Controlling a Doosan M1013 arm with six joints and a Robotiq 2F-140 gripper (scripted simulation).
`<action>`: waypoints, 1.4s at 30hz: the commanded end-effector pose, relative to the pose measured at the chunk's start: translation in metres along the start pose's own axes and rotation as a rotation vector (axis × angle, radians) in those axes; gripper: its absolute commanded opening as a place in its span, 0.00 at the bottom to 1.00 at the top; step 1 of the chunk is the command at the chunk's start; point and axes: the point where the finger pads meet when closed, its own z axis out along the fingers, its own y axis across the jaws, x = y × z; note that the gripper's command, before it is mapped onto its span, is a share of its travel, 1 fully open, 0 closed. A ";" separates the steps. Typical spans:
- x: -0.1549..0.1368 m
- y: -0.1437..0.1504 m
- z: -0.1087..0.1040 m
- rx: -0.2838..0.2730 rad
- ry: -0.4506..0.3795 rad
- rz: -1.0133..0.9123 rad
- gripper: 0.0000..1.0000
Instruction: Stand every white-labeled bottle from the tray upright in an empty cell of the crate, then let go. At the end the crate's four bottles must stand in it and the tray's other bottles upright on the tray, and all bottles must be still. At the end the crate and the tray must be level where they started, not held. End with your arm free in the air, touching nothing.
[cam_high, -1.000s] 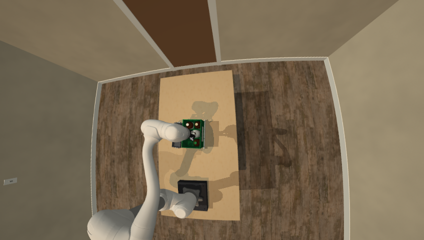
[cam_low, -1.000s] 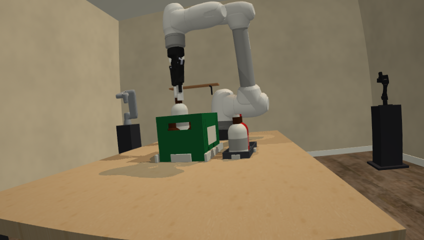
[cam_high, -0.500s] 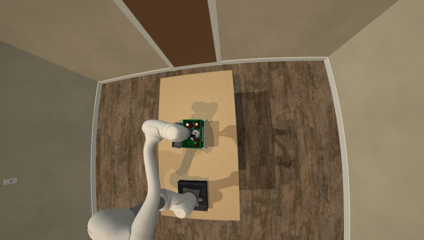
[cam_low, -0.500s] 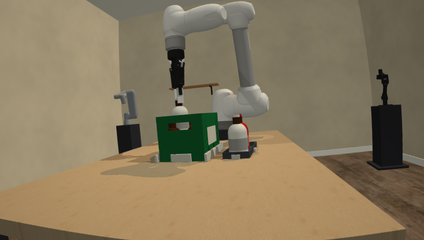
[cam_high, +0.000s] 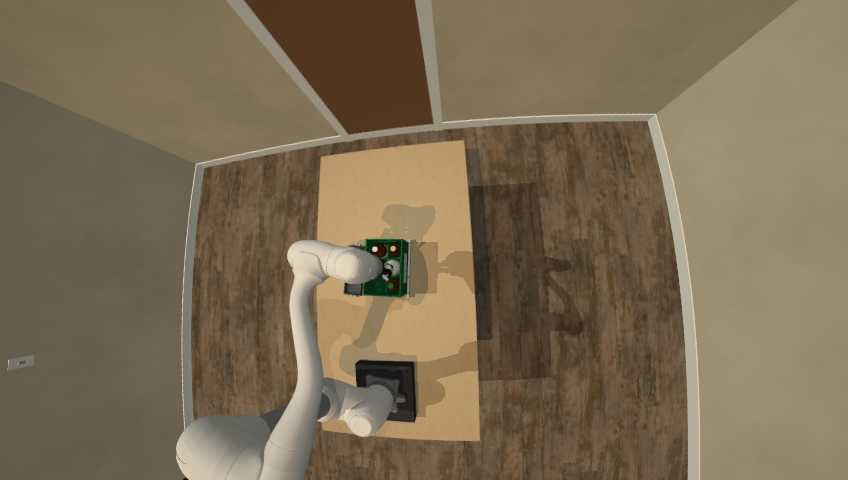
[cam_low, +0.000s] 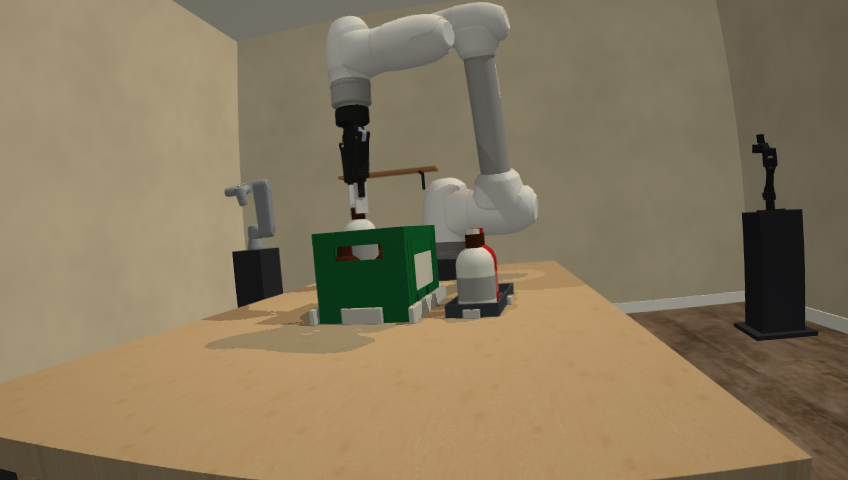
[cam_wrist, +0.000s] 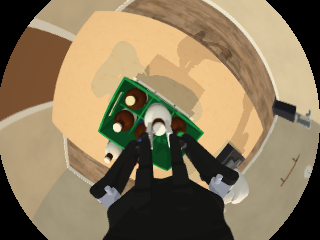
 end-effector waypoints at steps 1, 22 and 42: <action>0.000 0.000 0.003 0.000 0.000 0.000 0.00; 0.000 0.000 0.011 0.000 0.000 0.000 0.00; 0.000 0.000 0.011 0.000 0.000 0.000 0.00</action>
